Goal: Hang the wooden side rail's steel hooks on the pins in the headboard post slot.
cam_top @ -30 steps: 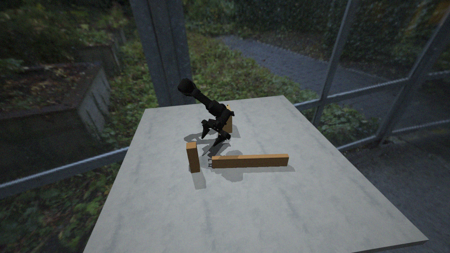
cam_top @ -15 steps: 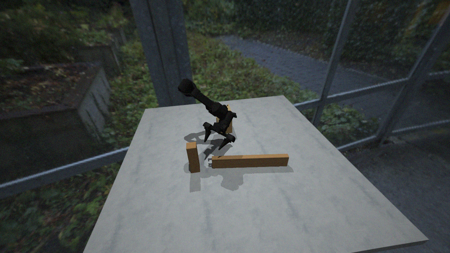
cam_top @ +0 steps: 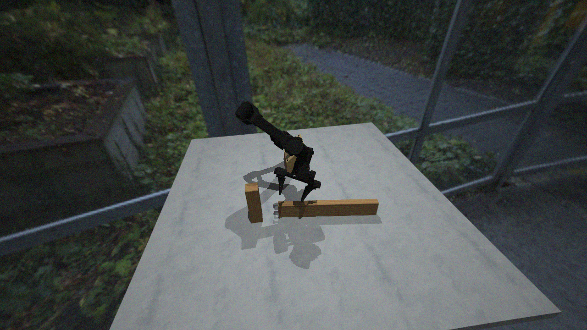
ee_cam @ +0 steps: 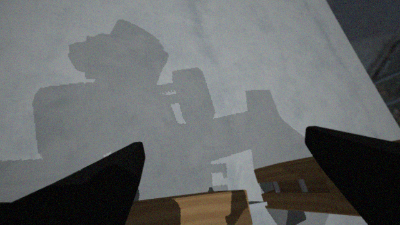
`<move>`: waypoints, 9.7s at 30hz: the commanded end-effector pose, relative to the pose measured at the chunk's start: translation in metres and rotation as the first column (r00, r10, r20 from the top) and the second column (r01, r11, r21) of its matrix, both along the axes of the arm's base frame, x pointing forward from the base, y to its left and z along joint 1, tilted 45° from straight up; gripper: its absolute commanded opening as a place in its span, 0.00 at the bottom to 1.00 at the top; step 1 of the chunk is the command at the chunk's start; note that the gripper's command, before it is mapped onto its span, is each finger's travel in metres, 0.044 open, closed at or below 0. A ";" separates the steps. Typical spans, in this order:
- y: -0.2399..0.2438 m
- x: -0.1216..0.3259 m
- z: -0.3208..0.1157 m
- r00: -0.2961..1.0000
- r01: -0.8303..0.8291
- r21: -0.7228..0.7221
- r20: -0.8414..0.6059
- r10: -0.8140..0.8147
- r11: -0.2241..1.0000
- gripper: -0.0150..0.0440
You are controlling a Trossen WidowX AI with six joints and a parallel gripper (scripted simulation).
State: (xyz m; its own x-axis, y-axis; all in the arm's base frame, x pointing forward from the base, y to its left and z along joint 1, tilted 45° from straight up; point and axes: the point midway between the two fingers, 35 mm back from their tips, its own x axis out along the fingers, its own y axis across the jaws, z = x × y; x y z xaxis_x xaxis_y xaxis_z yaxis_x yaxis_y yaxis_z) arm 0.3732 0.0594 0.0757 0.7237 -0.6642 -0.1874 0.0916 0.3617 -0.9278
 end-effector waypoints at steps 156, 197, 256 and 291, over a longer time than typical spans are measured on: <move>-0.065 -0.017 -0.087 -0.075 -0.532 0.008 -0.997 -0.037 0.847 0.25; -0.062 -0.014 -0.085 -0.075 -0.532 0.009 -0.996 -0.037 0.846 0.25; -0.055 -0.016 -0.078 -0.075 -0.532 0.009 -0.996 -0.037 0.846 0.25; -0.051 -0.016 -0.074 -0.075 -0.532 0.009 -0.996 -0.037 0.846 0.25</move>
